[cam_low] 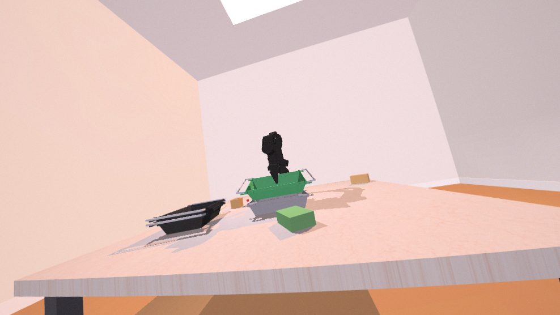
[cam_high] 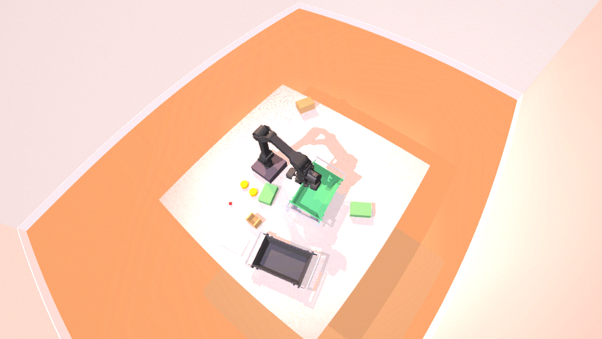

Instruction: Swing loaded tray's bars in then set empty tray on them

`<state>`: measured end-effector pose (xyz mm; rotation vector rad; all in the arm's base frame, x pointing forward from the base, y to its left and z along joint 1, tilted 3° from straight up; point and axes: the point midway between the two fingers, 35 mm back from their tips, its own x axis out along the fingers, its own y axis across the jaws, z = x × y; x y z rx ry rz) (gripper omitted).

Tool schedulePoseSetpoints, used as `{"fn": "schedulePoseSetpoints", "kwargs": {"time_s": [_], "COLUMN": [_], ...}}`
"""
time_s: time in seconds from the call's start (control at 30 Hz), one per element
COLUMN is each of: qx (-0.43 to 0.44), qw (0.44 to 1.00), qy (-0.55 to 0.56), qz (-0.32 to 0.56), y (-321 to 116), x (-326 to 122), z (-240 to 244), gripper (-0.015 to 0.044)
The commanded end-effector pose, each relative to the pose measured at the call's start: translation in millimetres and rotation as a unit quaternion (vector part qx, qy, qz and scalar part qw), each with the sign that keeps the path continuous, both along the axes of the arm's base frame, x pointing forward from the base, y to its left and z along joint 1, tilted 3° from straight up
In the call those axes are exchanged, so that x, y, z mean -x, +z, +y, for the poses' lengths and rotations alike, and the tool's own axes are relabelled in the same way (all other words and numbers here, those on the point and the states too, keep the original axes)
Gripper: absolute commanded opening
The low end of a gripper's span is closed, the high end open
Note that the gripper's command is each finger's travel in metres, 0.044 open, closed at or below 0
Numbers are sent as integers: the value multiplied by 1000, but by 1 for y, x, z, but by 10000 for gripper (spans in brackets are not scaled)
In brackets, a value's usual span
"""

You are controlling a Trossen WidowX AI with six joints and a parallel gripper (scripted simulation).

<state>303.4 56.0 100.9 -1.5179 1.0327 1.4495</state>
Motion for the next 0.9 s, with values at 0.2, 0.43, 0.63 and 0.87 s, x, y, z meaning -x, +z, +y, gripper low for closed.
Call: {"fn": "schedulePoseSetpoints", "kwargs": {"time_s": [0.2, 0.43, 0.63, 0.87], "qx": [4, 4, 4, 4], "qw": [1000, 1000, 1000, 1000], "qy": [1, 1, 1, 1], "qz": [7, 7, 7, 7], "y": [-11, -12, -19, -20], "x": [6, 6, 9, 9], "z": [-4, -4, -5, -5], "gripper": [0, 0, 0, 0]}}
